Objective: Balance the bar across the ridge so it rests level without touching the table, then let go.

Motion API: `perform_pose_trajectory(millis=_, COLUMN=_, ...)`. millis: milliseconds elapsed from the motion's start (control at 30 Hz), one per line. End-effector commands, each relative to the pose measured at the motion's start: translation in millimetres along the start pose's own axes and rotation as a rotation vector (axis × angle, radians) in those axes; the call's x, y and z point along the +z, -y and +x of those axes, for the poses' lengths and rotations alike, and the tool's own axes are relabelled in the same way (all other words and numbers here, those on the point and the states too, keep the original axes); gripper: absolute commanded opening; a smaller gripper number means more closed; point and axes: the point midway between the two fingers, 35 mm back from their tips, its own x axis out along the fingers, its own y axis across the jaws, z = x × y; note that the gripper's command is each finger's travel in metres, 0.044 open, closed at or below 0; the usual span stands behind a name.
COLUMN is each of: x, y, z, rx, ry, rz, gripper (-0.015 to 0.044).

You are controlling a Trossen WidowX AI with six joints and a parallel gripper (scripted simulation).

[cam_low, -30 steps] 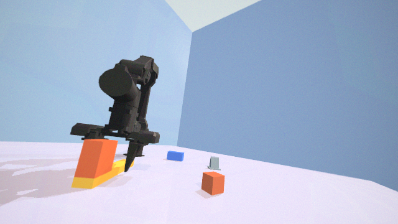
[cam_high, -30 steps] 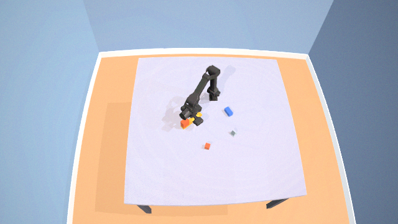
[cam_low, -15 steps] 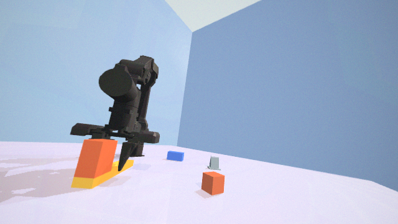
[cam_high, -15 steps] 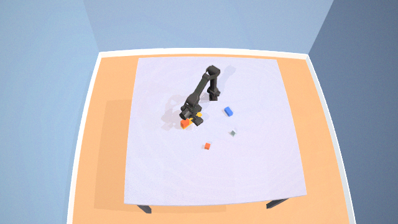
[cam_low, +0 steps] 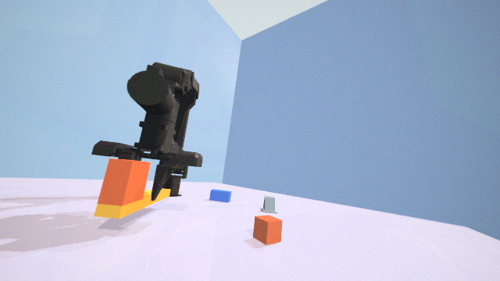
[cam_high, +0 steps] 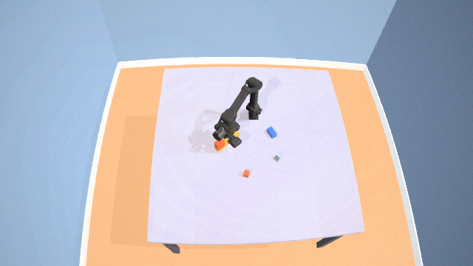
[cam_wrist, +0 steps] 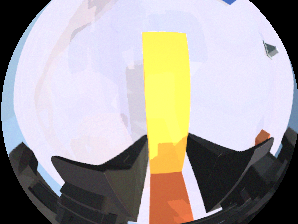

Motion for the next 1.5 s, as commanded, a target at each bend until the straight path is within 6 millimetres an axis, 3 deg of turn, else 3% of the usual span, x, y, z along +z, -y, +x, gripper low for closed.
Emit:
perform_pose_trajectory(millis=0, x=-2.5, y=0.6, z=-14.8, rx=-0.004, ry=-0.014, rz=-0.001, gripper=0.0000)
perform_pose_trajectory(millis=767, x=2.4, y=0.4, z=-67.2, rx=-0.006, ry=-0.013, rz=-0.003, gripper=0.0000)
perform_pose_trajectory(millis=1467, x=9.8, y=68.3, z=-69.6, rx=-0.013, ry=-0.012, rz=-0.007, gripper=0.0000)
